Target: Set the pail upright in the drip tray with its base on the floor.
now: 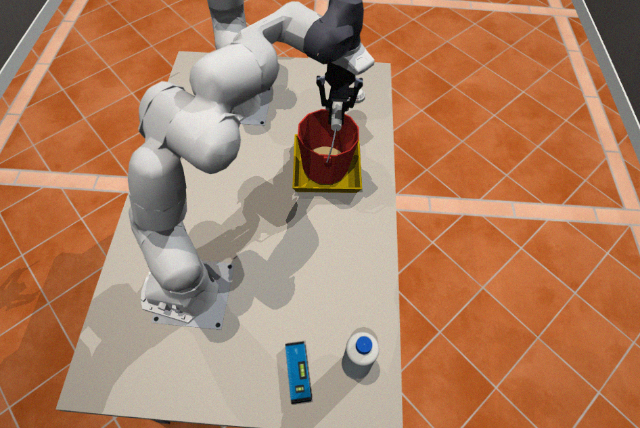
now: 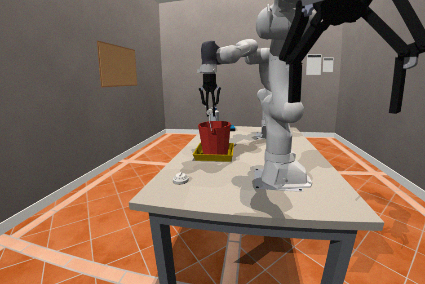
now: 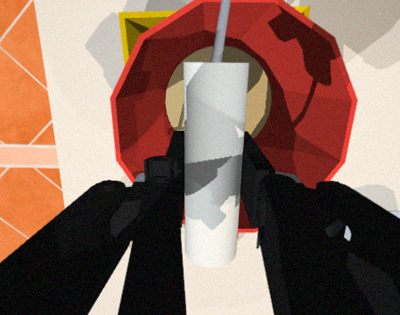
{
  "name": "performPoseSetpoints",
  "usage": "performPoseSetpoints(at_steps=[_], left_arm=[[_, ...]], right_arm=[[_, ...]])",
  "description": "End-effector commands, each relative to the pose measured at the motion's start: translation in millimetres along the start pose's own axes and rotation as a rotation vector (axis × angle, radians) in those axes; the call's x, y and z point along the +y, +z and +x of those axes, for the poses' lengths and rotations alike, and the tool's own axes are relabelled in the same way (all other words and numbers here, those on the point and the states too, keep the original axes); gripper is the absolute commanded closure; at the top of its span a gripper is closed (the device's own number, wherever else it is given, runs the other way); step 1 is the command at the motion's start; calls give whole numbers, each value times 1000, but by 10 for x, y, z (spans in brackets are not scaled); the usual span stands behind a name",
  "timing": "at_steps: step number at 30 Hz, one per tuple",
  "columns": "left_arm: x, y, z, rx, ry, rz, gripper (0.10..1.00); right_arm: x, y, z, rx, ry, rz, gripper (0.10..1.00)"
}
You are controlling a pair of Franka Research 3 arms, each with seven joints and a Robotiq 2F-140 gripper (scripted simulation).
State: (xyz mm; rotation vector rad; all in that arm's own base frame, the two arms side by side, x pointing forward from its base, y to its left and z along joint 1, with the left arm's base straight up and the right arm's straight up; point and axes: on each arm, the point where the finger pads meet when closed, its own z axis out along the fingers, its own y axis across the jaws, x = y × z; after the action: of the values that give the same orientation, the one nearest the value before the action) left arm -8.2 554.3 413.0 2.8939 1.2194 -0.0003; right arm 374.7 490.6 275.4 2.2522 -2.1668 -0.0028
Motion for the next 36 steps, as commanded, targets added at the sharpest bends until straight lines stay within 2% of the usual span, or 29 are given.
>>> performPoseSetpoints(at_steps=[1, 36], left_arm=[[0, 0, 3, 1, -2, 1, 98], [0, 0, 3, 1, -2, 1, 98]], right_arm=[[-40, -19, -24, -10, 5, 13, 999], [-41, 61, -26, -10, 5, 13, 999]])
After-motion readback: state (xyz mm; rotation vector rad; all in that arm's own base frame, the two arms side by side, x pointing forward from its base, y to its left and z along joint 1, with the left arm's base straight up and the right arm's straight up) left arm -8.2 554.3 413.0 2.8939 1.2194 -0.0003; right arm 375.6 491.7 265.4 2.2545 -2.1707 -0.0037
